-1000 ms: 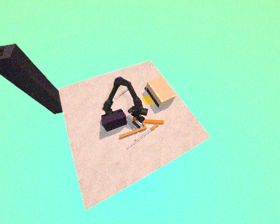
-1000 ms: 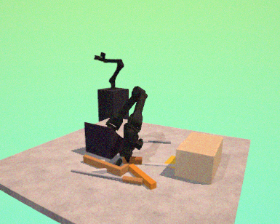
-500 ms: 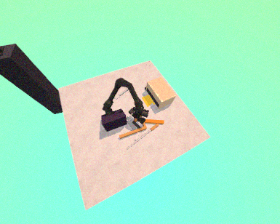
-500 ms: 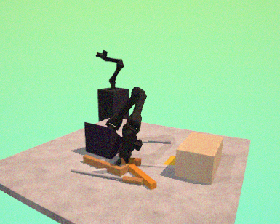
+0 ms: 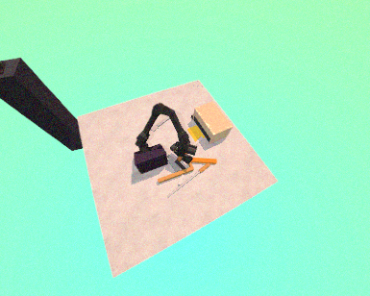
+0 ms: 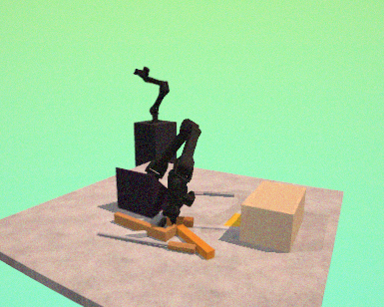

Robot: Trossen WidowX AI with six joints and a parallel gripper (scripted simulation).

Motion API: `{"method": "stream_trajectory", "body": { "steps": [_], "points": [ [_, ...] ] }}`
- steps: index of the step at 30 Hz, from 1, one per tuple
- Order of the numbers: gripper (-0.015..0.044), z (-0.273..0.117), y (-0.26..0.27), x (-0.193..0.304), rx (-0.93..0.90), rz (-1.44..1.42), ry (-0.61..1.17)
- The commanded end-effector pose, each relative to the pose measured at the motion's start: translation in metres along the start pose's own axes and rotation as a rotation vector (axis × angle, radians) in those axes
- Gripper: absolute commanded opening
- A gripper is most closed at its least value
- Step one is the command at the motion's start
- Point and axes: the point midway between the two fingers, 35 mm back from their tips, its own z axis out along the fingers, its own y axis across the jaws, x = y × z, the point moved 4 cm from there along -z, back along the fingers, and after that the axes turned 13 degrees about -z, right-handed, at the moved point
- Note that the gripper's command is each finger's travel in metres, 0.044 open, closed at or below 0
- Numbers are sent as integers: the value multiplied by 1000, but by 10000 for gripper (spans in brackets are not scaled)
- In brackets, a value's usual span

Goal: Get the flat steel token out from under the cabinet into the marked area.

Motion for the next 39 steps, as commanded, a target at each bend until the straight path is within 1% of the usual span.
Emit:
{"method": "stream_trajectory", "body": {
  "steps": [1,16,21,29,32,39],
  "points": [
    [270,0,0,0,6,0,0],
    [270,4,1,1,6,-2,0],
    [139,2,1,0,6,-5,0],
    [85,2,1,0,6,-5,0],
    [6,2,1,0,6,-5,0],
    [0,2,-1,-4,6,-4,0]
  ]
}}
